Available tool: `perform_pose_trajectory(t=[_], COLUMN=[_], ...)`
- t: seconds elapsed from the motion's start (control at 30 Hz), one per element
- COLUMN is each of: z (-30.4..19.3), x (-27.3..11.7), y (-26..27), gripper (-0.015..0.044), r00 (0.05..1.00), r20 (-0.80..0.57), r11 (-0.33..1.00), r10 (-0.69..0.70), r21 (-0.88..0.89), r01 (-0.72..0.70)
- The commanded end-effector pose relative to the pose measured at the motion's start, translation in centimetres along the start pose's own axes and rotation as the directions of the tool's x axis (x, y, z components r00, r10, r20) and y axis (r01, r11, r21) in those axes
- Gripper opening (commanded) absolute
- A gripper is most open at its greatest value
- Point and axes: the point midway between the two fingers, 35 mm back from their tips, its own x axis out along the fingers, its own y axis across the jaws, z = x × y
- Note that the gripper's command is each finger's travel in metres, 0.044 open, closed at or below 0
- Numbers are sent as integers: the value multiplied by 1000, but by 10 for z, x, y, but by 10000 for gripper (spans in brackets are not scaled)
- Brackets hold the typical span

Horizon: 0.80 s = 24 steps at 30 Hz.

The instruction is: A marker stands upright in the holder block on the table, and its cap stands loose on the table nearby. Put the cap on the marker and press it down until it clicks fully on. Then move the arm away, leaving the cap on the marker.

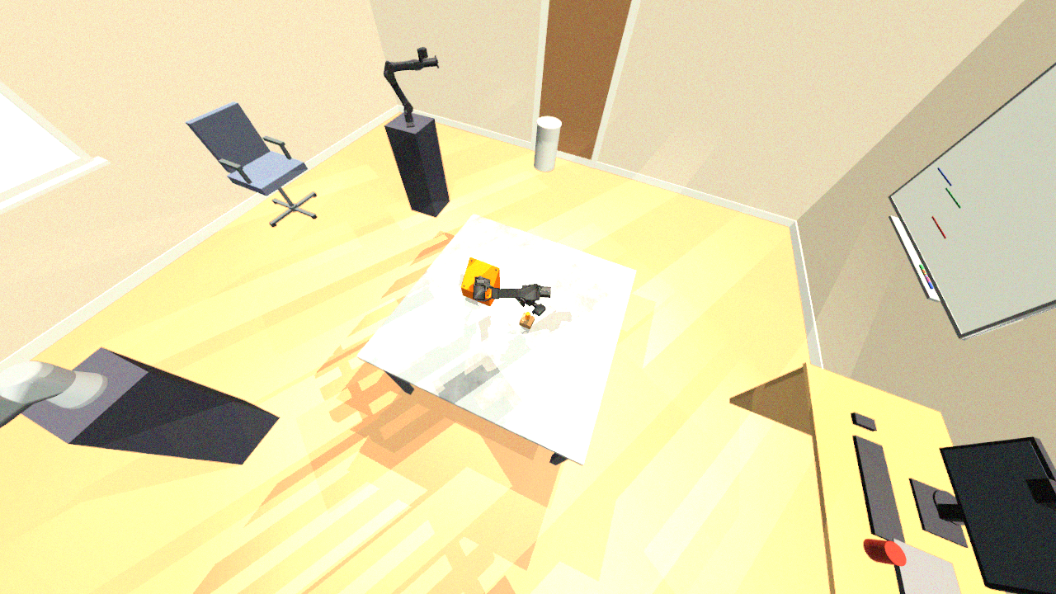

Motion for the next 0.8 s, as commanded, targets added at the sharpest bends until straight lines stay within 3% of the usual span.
perform_pose_trajectory(t=[0.0,0.2,0.33,0.77], z=[-1,-2,-2,-2], x=[2,6,8,8], y=[1,0,0,0], gripper=[256,99,0,0], r00=[1000,1000,1000,1000], r20=[-1,-2,-3,-3], r11=[945,605,322,307], r10=[8,8,8,8], r21=[327,796,947,952], r01=[-7,-3,0,0])
